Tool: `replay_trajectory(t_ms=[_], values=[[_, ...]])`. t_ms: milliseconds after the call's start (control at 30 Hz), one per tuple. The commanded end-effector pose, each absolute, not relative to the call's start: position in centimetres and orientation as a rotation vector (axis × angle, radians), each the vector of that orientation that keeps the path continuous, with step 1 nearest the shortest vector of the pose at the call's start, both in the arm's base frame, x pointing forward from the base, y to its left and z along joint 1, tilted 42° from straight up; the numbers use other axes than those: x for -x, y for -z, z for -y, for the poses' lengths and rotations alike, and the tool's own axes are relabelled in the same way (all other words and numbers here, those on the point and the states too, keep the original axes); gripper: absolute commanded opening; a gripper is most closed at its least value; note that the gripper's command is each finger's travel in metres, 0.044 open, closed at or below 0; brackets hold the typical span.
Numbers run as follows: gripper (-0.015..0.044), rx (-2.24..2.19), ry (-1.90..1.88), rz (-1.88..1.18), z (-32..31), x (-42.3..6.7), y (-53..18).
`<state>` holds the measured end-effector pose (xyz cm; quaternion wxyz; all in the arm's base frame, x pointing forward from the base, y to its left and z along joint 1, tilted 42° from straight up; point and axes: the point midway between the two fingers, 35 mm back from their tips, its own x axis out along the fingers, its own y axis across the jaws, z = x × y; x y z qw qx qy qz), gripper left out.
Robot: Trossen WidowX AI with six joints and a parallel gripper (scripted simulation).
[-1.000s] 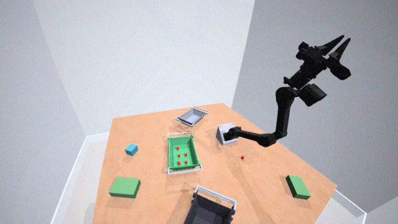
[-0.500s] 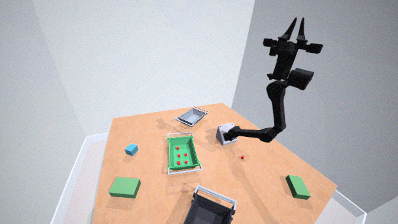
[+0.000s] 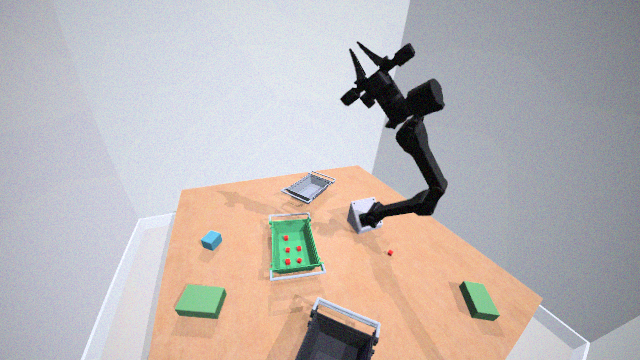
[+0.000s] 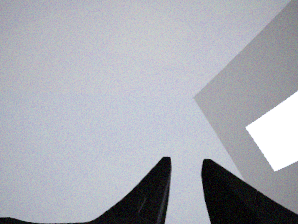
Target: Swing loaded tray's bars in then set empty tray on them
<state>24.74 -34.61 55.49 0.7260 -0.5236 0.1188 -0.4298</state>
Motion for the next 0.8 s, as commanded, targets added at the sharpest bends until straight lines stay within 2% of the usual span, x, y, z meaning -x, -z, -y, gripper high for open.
replay_trajectory(t_ms=[0, 200, 433, 767], values=[[0.0088, 1.064, 0.802, -0.248, 33.3, -28.4, -53.3], [0.0088, 0.829, 0.536, -0.293, 31.0, -34.7, -47.2], [0.0088, 0.504, 0.212, -0.410, 25.1, -41.2, -39.1], [0.0088, 0.048, -0.170, -0.698, 12.8, -45.3, -28.6]])
